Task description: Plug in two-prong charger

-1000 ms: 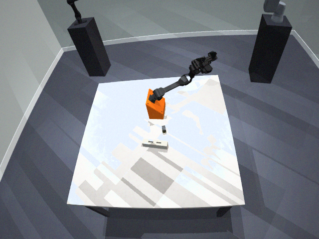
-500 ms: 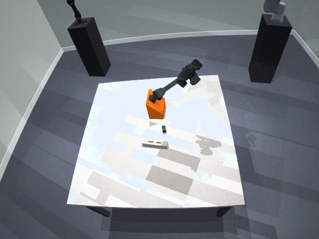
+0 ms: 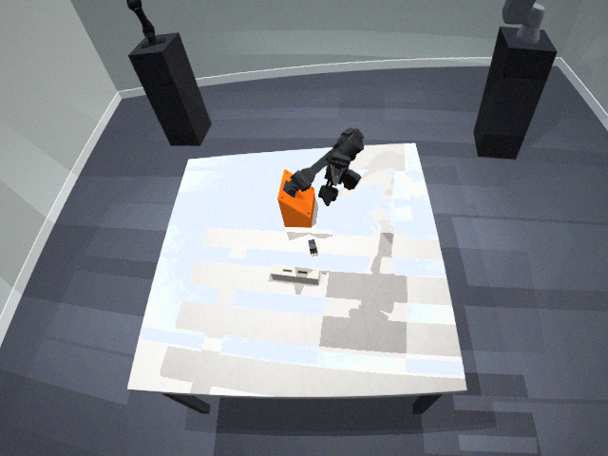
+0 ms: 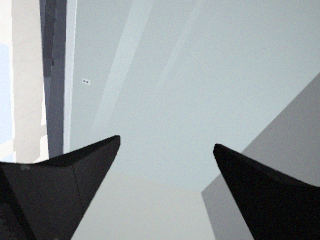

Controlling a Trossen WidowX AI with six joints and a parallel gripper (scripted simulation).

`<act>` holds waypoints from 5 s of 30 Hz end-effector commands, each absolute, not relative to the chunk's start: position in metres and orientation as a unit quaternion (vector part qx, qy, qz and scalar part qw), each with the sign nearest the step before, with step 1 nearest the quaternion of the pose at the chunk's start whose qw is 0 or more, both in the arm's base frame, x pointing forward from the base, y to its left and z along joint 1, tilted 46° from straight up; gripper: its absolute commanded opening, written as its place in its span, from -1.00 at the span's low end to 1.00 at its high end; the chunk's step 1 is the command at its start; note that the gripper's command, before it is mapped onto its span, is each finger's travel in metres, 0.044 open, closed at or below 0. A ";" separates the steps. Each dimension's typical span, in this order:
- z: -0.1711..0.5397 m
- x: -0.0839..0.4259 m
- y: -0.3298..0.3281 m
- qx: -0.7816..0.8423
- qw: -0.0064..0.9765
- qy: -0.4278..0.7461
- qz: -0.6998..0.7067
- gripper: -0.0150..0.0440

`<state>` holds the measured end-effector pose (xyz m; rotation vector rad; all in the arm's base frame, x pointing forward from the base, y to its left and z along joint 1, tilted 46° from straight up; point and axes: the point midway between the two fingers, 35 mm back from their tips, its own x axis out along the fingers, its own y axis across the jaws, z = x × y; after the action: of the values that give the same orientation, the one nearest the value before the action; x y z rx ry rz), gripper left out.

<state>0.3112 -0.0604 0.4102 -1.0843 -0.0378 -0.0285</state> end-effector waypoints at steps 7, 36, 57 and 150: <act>0.309 0.345 -0.025 -0.387 0.908 0.081 0.139 1.00; 0.090 0.278 0.106 0.011 0.798 0.456 0.394 1.00; 0.036 0.196 0.140 0.147 0.650 0.635 0.390 1.00; 0.027 0.192 0.139 0.147 0.650 0.635 0.390 -0.49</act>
<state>0.1921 0.1433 0.0220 0.3362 1.4528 0.8784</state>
